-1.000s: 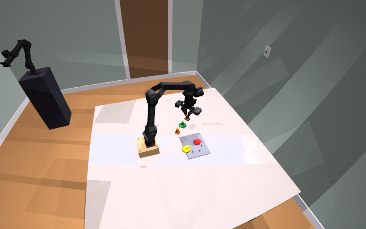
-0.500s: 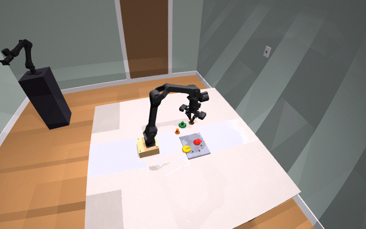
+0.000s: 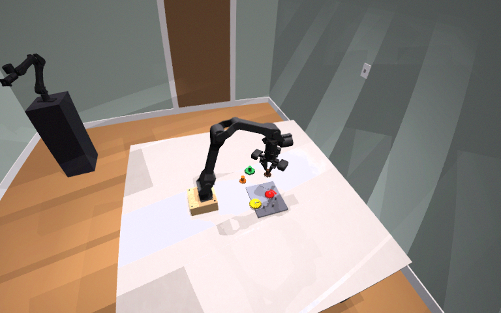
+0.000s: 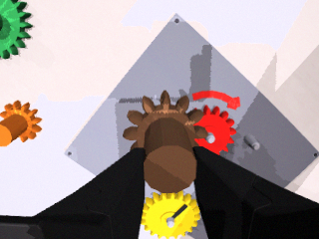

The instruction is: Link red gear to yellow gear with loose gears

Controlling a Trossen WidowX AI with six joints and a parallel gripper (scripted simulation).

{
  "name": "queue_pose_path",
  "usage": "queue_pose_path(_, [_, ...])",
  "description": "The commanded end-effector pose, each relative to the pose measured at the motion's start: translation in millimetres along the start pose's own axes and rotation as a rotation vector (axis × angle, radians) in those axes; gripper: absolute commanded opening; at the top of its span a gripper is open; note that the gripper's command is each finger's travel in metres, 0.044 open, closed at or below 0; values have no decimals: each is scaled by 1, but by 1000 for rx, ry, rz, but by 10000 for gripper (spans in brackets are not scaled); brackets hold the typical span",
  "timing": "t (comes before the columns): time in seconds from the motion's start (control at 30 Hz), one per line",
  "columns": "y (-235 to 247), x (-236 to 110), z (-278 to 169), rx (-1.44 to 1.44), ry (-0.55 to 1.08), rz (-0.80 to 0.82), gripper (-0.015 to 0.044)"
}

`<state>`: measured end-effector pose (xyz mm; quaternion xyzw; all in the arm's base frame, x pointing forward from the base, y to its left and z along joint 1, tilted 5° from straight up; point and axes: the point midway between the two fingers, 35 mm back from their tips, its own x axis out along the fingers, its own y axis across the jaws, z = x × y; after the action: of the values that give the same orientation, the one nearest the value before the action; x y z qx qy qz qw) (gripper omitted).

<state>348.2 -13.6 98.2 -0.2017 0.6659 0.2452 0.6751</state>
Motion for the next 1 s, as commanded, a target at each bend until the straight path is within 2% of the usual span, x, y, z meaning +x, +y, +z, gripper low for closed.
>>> queue_pose_path(0.0, [-12,5,-5,-1,2,-4,0])
queue_pose_path(0.97, [-86,46,-49,-5,8,-8,0])
